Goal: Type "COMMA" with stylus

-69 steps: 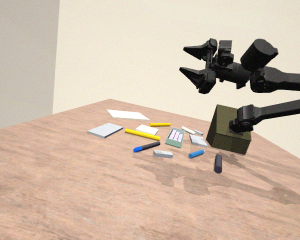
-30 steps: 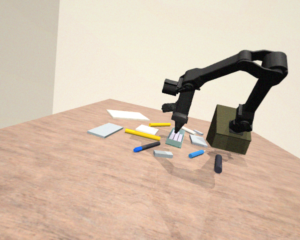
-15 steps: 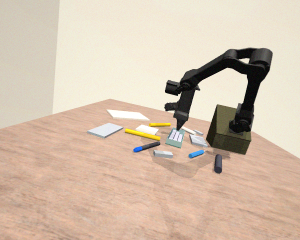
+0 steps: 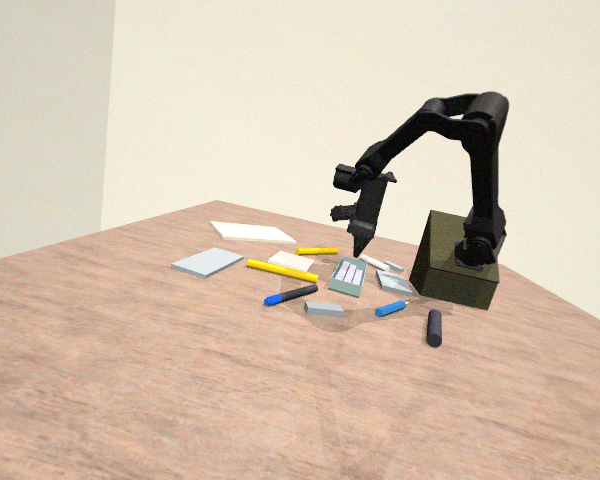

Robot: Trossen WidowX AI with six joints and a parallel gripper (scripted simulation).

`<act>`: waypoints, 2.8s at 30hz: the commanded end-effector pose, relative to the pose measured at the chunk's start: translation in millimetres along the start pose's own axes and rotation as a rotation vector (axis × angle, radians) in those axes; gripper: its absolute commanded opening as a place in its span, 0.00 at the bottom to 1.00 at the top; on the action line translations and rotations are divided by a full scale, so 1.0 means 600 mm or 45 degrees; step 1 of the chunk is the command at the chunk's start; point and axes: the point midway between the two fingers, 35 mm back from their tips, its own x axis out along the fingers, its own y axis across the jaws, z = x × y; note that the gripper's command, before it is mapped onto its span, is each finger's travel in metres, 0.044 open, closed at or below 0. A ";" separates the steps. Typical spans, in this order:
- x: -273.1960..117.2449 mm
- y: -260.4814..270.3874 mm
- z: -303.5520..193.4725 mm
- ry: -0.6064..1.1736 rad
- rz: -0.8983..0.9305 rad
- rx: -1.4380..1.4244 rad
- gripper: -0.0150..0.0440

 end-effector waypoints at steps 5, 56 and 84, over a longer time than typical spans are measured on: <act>0.002 0.041 -0.051 0.008 -0.001 -0.002 0.25; -0.092 0.167 -0.045 -0.006 0.005 0.004 0.25; -0.043 0.277 -0.124 -0.057 -0.534 1.897 0.51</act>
